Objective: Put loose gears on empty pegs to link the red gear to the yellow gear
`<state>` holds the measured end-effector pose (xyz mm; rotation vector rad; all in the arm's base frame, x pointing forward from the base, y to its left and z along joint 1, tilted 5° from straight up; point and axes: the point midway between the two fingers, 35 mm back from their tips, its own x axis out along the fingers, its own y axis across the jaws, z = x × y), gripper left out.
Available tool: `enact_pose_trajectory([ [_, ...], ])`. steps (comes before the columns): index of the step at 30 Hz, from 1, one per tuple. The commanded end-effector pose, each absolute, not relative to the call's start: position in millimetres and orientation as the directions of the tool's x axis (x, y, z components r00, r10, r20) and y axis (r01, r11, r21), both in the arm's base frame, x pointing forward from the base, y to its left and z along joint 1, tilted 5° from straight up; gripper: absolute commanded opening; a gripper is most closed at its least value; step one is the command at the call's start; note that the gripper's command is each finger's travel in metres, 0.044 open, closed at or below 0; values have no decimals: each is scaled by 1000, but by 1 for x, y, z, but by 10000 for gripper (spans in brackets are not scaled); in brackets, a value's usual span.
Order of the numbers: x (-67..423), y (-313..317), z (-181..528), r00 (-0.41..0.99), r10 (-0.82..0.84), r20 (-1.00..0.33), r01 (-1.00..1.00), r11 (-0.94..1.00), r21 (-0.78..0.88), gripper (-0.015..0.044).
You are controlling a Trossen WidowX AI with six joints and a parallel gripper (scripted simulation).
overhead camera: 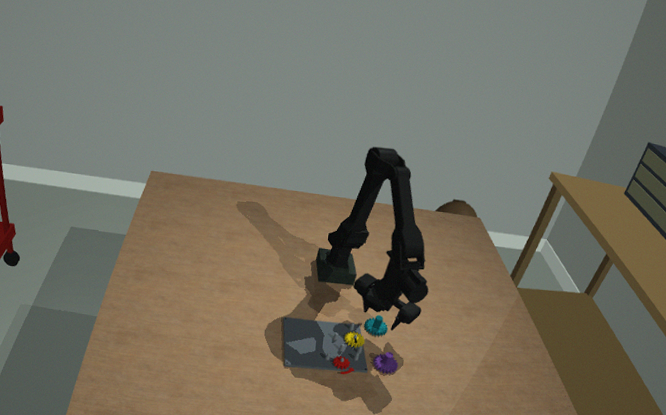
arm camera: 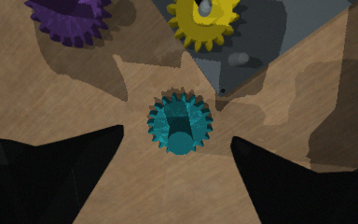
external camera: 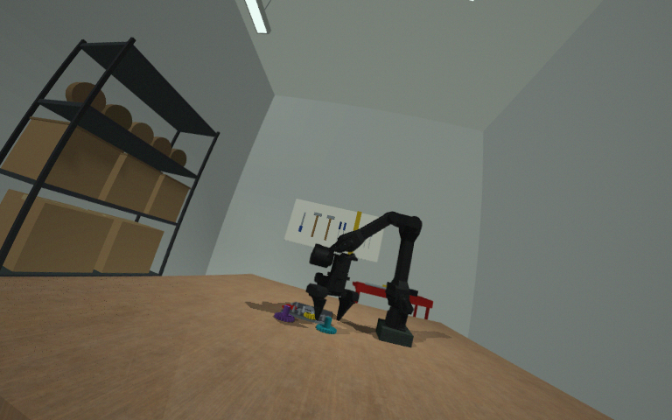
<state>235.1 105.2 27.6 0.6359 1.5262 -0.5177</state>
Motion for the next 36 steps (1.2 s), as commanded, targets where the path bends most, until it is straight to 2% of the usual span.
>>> enact_pose_trajectory([
  [1,232,105,23,-13,84,-996,674,737,53,440],
  [7,232,105,23,-13,84,-996,674,737,53,440],
  [22,232,105,23,-13,84,-996,674,737,53,46],
  [29,232,105,23,-13,84,-996,674,737,53,0],
  [36,236,105,34,-13,84,-996,674,737,53,0],
])
